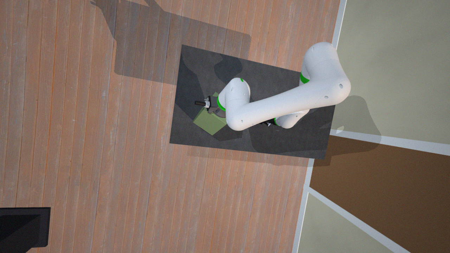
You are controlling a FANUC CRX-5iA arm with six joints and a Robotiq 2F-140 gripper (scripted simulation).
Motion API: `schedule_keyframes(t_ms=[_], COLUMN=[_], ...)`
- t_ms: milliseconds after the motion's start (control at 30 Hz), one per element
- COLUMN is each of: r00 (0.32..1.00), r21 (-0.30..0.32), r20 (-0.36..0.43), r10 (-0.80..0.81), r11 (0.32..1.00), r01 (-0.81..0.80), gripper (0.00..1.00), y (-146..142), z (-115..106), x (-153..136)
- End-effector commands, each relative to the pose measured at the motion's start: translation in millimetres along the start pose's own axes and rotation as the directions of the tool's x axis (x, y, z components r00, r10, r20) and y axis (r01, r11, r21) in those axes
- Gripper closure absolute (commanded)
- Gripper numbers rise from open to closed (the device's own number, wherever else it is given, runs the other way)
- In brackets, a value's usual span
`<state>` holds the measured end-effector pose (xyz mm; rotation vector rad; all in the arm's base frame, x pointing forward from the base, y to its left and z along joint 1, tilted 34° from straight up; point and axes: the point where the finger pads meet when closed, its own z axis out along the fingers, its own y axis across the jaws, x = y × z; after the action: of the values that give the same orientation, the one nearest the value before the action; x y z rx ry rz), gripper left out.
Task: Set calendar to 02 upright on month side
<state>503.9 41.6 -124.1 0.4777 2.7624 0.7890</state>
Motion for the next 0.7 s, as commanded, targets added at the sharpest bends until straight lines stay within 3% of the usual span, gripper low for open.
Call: schedule_keyframes(t_ms=[0, 467, 667], r00=[1.000, 1.000, 1.000], r21=[0.000, 0.000, 0.000], r20=[0.000, 0.000, 0.000], r10=[0.000, 0.000, 0.000], r11=[1.000, 1.000, 1.000], r01=[0.000, 0.000, 0.000], gripper=[0.83, 0.83, 0.83], y=[0, 0, 0], z=[0, -2, -26], x=[0, 0, 0])
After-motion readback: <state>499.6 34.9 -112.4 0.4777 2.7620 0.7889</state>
